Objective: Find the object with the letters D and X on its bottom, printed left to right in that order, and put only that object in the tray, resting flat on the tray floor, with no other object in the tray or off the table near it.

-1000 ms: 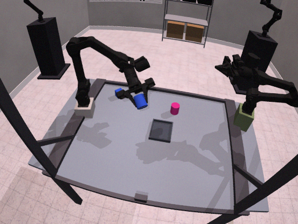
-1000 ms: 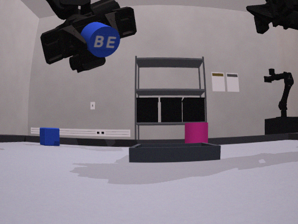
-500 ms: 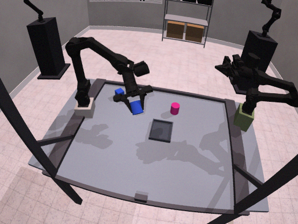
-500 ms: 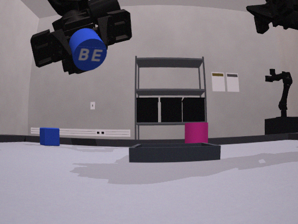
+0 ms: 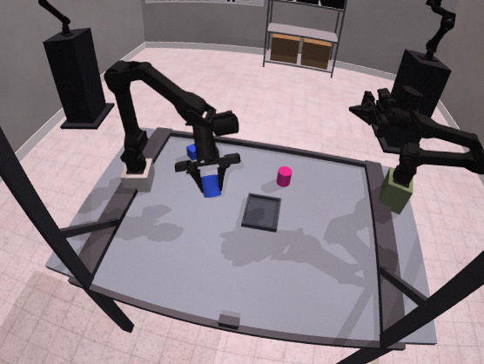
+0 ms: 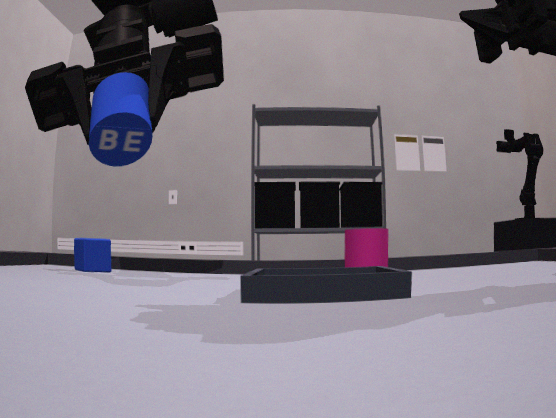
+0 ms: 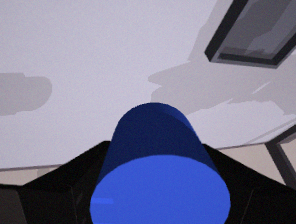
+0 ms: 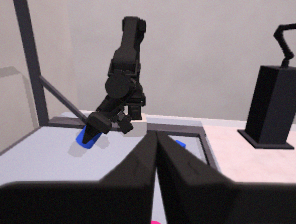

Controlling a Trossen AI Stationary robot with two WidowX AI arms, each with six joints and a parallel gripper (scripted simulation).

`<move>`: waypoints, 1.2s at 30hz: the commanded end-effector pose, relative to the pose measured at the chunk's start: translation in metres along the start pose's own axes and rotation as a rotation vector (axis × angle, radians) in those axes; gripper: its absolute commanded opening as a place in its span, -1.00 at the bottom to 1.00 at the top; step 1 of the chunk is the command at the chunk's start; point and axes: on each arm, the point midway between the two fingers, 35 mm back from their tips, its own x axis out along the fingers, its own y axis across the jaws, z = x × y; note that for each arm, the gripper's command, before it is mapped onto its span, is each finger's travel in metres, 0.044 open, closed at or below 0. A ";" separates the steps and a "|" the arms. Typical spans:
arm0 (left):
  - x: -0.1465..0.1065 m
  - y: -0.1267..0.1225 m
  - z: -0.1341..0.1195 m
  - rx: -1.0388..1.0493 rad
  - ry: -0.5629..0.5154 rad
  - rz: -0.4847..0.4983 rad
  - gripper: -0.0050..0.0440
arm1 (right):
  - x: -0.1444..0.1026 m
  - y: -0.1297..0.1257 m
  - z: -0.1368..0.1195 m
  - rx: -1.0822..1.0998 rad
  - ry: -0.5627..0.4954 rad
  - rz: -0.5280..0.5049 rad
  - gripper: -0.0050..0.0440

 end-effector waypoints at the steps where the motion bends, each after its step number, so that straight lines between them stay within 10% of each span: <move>1: 0.002 0.008 -0.005 0.015 -0.045 0.020 0.04 | -0.001 0.000 0.004 -0.002 -0.008 0.001 -1.00; 36: 0.010 0.095 0.008 0.254 -0.598 0.290 0.04 | -0.001 0.000 0.004 -0.002 -0.008 0.001 -1.00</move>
